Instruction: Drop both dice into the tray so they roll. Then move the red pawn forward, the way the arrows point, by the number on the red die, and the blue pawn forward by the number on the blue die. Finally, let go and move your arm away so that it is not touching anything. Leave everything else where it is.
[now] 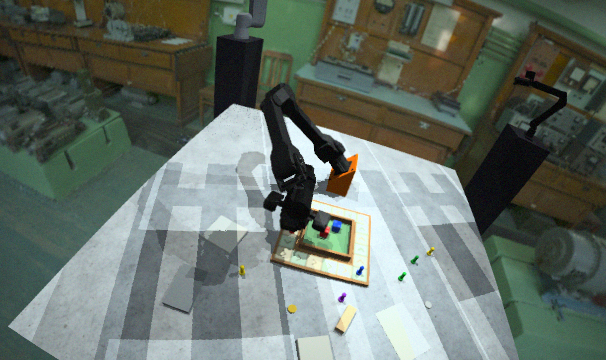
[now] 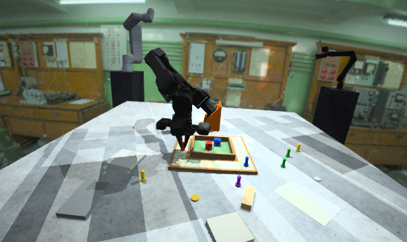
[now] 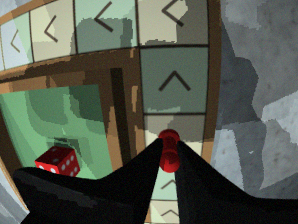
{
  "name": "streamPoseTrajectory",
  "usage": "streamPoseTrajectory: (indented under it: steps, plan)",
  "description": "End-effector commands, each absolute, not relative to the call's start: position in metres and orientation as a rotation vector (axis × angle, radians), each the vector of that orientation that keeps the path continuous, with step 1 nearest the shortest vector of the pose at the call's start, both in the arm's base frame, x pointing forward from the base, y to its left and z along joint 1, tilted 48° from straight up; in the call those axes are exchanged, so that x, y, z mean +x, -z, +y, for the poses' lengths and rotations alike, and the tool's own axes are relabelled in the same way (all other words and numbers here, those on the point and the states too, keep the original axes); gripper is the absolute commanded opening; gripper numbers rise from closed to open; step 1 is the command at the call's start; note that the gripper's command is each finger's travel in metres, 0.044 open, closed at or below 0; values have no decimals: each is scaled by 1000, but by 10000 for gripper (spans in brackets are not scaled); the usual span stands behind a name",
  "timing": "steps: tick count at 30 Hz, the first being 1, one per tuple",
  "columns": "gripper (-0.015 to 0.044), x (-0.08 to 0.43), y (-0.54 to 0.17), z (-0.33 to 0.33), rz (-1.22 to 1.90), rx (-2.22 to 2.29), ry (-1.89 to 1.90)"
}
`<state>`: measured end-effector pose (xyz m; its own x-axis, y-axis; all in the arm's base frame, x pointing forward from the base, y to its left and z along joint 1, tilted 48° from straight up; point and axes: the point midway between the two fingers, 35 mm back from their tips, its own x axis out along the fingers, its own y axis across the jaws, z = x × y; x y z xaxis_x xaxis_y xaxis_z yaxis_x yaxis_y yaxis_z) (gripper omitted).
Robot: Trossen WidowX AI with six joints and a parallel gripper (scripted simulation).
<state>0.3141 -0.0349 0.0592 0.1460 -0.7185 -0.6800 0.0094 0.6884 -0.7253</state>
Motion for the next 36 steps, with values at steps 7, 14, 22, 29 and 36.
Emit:
streamPoseTrajectory:
  steps: [7, 14, 22, 29, 36]
  plan:
    - [0, 317, -80, -10, 1338, -662, 575]
    - [0, 314, -105, 18, 1340, -659, 571]
    - [0, 305, -137, 47, 1340, -663, 577]
    - [0, 307, -140, 57, 1339, -666, 580]
    - [0, 332, -109, 66, 1337, -664, 580]
